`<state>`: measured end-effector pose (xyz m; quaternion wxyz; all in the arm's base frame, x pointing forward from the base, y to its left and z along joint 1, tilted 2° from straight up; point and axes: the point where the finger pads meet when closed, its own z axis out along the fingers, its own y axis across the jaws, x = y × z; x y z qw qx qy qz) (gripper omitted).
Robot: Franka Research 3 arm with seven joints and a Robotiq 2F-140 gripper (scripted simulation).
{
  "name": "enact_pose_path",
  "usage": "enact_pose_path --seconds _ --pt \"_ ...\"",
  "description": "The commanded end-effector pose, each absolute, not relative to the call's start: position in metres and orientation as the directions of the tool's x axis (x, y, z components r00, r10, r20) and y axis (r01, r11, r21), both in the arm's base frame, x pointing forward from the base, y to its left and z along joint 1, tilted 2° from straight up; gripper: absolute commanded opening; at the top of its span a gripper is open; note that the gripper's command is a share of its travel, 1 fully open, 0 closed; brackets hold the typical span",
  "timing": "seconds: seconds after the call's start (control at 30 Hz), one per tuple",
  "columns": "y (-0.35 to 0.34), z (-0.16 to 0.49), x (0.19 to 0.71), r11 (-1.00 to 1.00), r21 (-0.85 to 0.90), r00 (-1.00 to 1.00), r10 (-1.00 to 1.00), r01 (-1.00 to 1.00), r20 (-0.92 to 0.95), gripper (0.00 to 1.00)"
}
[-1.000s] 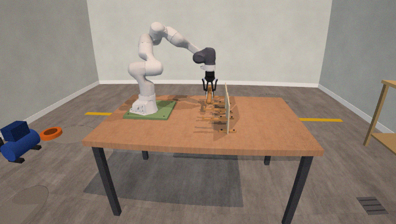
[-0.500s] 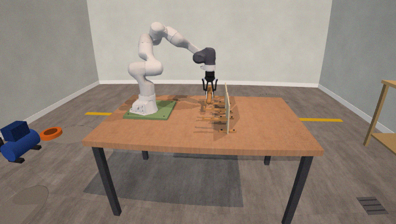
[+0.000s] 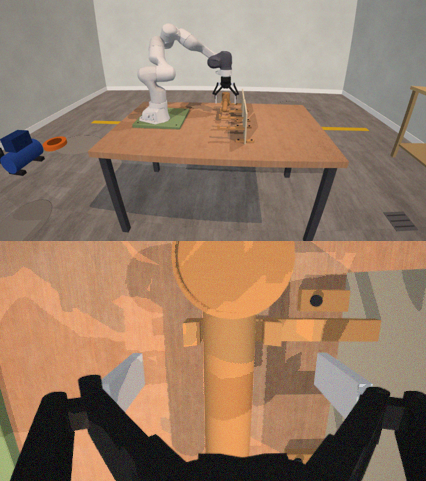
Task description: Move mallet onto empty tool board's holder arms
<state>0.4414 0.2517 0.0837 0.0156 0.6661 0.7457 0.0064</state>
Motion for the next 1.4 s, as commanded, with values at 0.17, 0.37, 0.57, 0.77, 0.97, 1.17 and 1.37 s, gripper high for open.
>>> enact_pose_path --seconds 0.17,0.37,0.57,0.77,0.97,1.17,1.37 --pt "0.252 0.084 0.442 0.114 0.033 -0.114 0.993 0.993 -0.011 1.00" --pt "0.252 0.084 0.442 0.114 0.033 -0.114 0.993 0.993 -0.011 1.00" --pt "0.252 0.084 0.442 0.114 0.033 -0.114 0.993 0.993 -0.011 1.00" --pt "0.253 0.098 0.443 0.115 0.034 -0.115 0.993 0.993 -0.011 1.00" --pt "0.254 0.168 0.441 0.115 0.033 -0.115 0.993 0.993 -0.011 1.00" --pt "0.253 0.183 0.440 0.114 0.033 -0.114 0.993 0.993 -0.011 1.00" --pt "0.253 0.183 0.440 0.114 0.033 -0.114 0.993 0.993 -0.011 1.00"
